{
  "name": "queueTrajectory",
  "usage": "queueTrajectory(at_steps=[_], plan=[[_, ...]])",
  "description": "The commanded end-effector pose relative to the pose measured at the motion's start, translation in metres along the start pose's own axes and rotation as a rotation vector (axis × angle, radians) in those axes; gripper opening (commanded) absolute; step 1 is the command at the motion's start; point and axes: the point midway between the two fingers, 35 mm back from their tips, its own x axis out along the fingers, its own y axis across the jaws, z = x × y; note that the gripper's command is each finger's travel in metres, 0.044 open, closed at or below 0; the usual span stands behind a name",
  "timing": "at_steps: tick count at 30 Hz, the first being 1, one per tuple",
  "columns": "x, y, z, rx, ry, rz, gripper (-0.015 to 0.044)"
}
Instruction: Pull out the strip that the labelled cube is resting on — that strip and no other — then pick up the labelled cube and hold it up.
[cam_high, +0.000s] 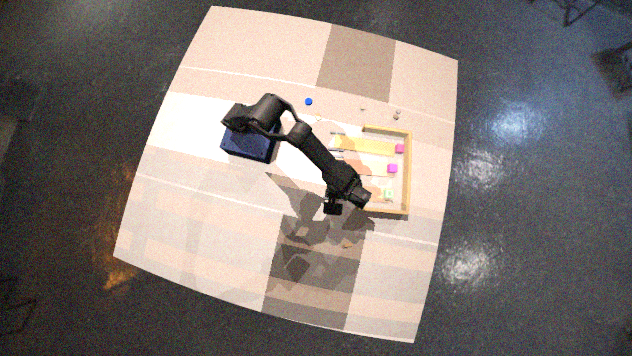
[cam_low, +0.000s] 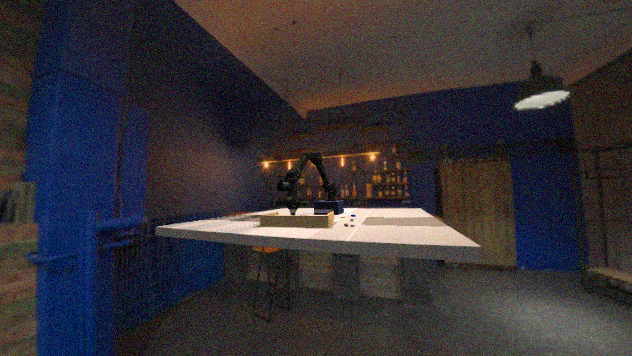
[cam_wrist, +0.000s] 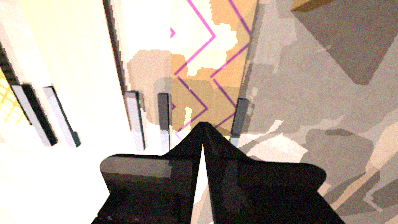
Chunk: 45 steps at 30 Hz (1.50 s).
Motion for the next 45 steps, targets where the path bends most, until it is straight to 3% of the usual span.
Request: queueTrajectory(at_steps=[1, 45], plan=[[0.005, 0.002, -0.012, -0.002, 0.018, 0.011, 0.0000], [0.007, 0.002, -0.078, -0.002, 0.024, 0.011, 0.0000]])
